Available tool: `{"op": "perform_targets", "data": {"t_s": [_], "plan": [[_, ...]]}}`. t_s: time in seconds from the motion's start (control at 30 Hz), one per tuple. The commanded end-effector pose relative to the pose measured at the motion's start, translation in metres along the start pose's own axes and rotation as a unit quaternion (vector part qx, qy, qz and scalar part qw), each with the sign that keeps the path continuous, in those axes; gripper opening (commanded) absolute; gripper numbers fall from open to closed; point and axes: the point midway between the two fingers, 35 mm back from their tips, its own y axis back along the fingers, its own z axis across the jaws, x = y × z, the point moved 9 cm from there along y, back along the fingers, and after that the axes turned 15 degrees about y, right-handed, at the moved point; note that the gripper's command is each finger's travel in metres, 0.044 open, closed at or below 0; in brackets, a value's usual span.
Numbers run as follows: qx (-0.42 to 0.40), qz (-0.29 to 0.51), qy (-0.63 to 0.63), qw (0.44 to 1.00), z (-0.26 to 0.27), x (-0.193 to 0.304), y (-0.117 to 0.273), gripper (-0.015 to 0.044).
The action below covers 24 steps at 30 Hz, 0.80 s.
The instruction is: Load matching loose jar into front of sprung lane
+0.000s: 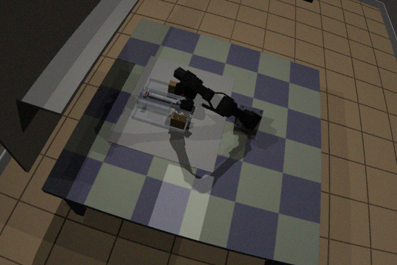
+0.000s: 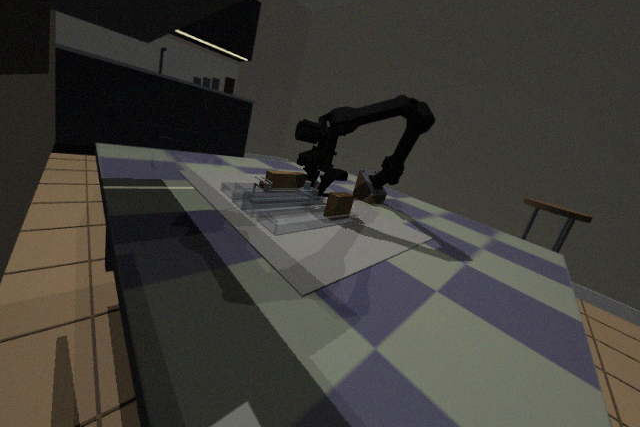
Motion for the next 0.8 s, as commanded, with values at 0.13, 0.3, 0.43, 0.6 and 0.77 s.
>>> {"op": "perform_targets", "data": {"t_s": [0.13, 0.3, 0.43, 0.6, 0.77], "plan": [[0.000, 0.000, 0.002, 1.000, 0.000, 0.001, 0.000, 0.0000], [0.000, 0.000, 0.002, 1.000, 0.000, 0.000, 0.000, 0.0131], [0.000, 0.000, 0.002, 1.000, 0.000, 0.000, 0.000, 0.0236], [0.000, 0.000, 0.002, 1.000, 0.000, 0.000, 0.001, 0.0293], [0.000, 0.000, 0.002, 1.000, 0.000, 0.000, 0.016, 0.0293]]}}
